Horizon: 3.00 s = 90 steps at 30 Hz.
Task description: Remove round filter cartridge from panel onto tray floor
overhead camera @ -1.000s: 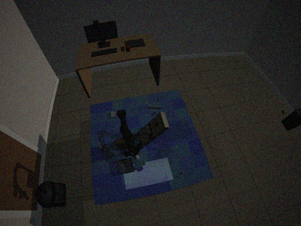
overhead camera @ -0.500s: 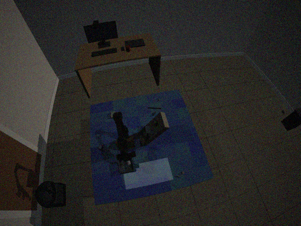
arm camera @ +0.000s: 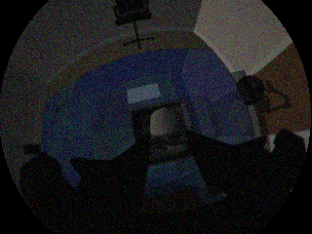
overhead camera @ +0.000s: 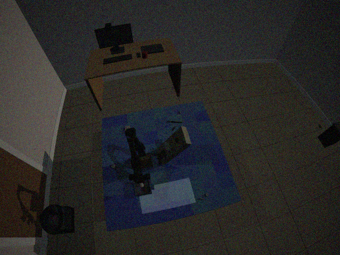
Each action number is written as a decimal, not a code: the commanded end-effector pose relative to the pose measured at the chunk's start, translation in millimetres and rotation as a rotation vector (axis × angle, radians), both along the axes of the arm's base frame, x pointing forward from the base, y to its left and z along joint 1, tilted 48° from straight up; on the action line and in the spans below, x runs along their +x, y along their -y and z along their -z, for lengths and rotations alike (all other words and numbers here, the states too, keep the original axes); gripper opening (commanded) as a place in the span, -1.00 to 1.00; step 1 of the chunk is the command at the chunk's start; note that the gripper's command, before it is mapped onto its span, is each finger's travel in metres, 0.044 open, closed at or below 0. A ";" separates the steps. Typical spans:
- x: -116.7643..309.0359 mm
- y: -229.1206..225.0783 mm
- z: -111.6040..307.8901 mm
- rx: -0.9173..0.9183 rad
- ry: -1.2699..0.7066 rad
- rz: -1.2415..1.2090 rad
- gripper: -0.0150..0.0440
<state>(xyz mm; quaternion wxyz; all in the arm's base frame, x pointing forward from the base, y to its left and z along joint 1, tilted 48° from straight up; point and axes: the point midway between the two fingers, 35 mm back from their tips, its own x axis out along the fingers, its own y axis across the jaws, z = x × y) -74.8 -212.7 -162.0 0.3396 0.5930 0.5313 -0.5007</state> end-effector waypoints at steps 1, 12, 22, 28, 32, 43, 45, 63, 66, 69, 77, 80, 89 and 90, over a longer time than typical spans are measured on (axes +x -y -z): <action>-0.5 -17.5 16.3 0.010 -0.008 0.006 -0.49; 3.2 -55.0 47.4 0.011 -0.008 0.006 -0.49; 4.2 -53.2 44.4 0.020 -0.002 0.013 0.13; 4.2 -53.2 44.4 0.020 -0.002 0.013 0.67; 4.2 -53.2 44.4 0.020 -0.002 0.013 1.00; 0.3 -2.2 -3.7 0.019 0.000 0.012 1.00; 0.3 -2.2 -3.7 0.019 0.000 0.012 1.00; -0.7 -8.2 6.1 0.012 -0.006 0.005 1.00; -0.7 -8.2 6.1 0.012 -0.006 0.005 1.00; -0.7 -8.2 6.1 0.012 -0.006 0.005 1.00; -0.7 -8.2 6.1 0.012 -0.006 0.005 1.00; -0.7 -8.2 6.1 0.012 -0.006 0.005 1.00; -0.7 -8.2 6.1 0.012 -0.006 0.005 1.00; -0.7 -8.2 6.1 0.012 -0.006 0.005 1.00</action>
